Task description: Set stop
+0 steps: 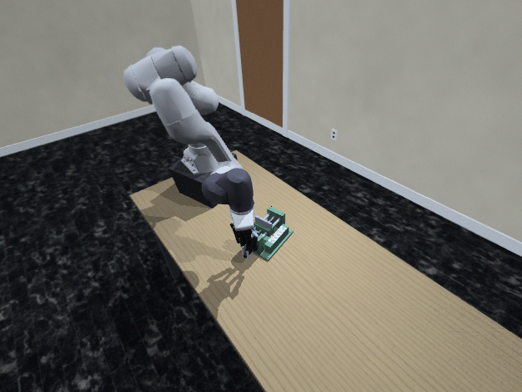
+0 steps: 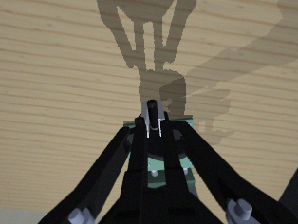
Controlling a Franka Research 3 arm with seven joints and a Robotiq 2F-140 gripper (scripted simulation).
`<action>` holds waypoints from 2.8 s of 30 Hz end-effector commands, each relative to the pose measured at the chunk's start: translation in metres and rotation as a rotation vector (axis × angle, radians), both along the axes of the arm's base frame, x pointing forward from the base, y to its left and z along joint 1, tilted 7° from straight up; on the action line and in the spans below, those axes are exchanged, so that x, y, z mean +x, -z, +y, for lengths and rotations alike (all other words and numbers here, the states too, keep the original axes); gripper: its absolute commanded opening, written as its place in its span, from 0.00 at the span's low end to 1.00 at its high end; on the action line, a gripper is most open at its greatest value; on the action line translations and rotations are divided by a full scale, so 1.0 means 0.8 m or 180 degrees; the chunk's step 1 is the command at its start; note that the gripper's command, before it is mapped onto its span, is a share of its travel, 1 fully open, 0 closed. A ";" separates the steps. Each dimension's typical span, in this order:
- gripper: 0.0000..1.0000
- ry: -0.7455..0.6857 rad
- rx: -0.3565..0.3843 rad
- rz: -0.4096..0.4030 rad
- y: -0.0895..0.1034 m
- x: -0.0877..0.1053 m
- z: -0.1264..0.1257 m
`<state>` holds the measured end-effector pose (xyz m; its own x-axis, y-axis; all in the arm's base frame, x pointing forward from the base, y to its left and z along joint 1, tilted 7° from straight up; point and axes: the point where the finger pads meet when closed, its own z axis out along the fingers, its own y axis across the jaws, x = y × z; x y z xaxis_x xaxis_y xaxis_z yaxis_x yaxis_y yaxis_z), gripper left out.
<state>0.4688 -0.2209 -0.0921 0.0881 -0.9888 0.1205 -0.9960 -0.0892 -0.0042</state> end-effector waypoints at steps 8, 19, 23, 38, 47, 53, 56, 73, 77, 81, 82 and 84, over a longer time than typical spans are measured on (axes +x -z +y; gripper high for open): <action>0.04 -0.0021 -0.0009 0.0001 -0.031 0.017 0.004; 0.04 -0.0021 -0.0009 0.0001 -0.052 0.011 0.006; 0.04 -0.0021 -0.0009 0.0001 -0.059 0.005 0.007; 0.04 -0.0021 -0.0009 0.0001 -0.069 -0.024 0.005; 0.04 -0.0021 -0.0009 0.0001 -0.057 -0.050 0.001; 0.04 -0.0021 -0.0009 0.0001 -0.045 -0.057 -0.001; 0.04 -0.0021 -0.0009 0.0001 -0.038 -0.059 -0.002; 0.04 -0.0021 -0.0009 0.0001 -0.008 -0.051 -0.005; 0.04 -0.0021 -0.0009 0.0001 -0.002 -0.044 -0.005; 0.04 -0.0021 -0.0009 0.0001 0.003 -0.037 -0.005; 0.04 -0.0021 -0.0009 0.0001 0.003 -0.035 -0.005; 0.04 -0.0021 -0.0009 0.0001 0.005 -0.031 -0.005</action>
